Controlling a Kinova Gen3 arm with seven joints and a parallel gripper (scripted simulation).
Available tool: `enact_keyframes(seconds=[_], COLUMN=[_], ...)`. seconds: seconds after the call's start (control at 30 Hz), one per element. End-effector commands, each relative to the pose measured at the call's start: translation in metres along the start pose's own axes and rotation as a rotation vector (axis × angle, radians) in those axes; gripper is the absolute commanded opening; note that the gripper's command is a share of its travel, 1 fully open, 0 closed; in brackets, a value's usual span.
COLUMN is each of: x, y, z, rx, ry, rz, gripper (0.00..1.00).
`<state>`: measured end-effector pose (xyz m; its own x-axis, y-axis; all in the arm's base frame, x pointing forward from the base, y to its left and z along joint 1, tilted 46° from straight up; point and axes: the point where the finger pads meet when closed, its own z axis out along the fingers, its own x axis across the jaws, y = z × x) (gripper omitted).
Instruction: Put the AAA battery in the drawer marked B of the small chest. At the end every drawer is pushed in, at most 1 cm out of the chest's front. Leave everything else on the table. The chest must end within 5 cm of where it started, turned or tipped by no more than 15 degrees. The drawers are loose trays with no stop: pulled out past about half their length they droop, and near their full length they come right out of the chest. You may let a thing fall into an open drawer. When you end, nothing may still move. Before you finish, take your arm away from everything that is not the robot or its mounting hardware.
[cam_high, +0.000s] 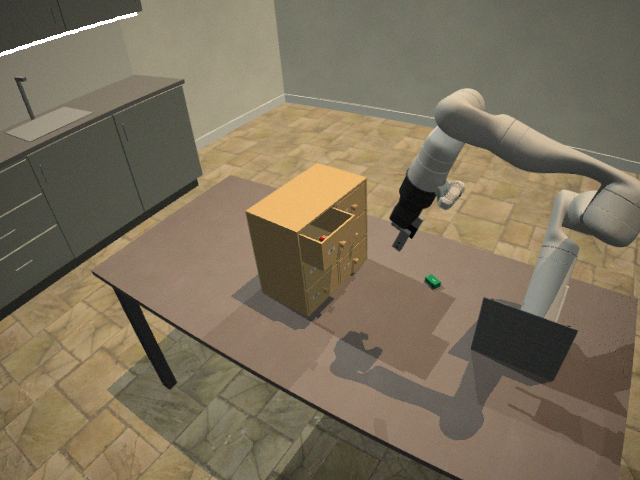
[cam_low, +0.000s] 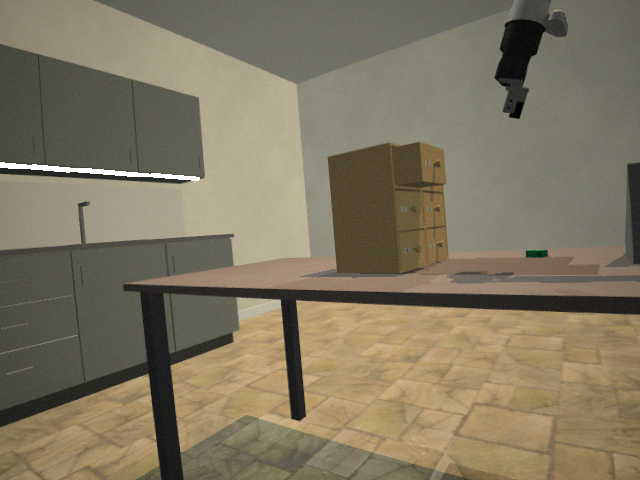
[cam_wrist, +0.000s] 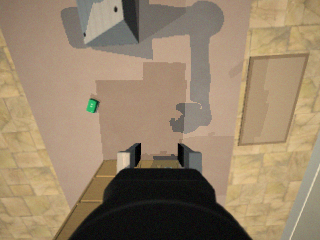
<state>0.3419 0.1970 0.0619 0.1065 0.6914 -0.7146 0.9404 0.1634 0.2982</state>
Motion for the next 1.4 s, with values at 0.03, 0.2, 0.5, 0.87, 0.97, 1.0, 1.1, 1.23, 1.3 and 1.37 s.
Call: enact_keyframes(seconds=[0.03, 0.2, 0.5, 0.87, 0.97, 1.0, 1.1, 1.23, 1.3, 1.37], x=[0.005, 0.004, 0.004, 0.003, 0.001, 0.001, 0.001, 0.001, 0.001, 0.001], y=[-0.002, 0.001, 0.006, 0.013, 0.014, 0.015, 0.015, 0.016, 0.016, 0.016], z=[0.008, 0.024, 0.044, 0.068, 0.074, 0.076, 0.077, 0.080, 0.081, 0.082], rx=[-0.117, -0.269, -0.472, -0.716, -0.757, -0.770, -0.781, -0.815, -0.825, -0.832], ry=[0.005, 0.004, 0.003, 0.002, -0.002, -0.002, -0.002, -0.002, -0.002, -0.002], rz=[-0.014, -0.013, -0.012, -0.010, -0.007, -0.007, -0.007, -0.007, -0.007, -0.007], gripper=[1.00, 1.00, 1.00, 1.00, 1.00, 1.00, 1.00, 1.00, 1.00, 1.00])
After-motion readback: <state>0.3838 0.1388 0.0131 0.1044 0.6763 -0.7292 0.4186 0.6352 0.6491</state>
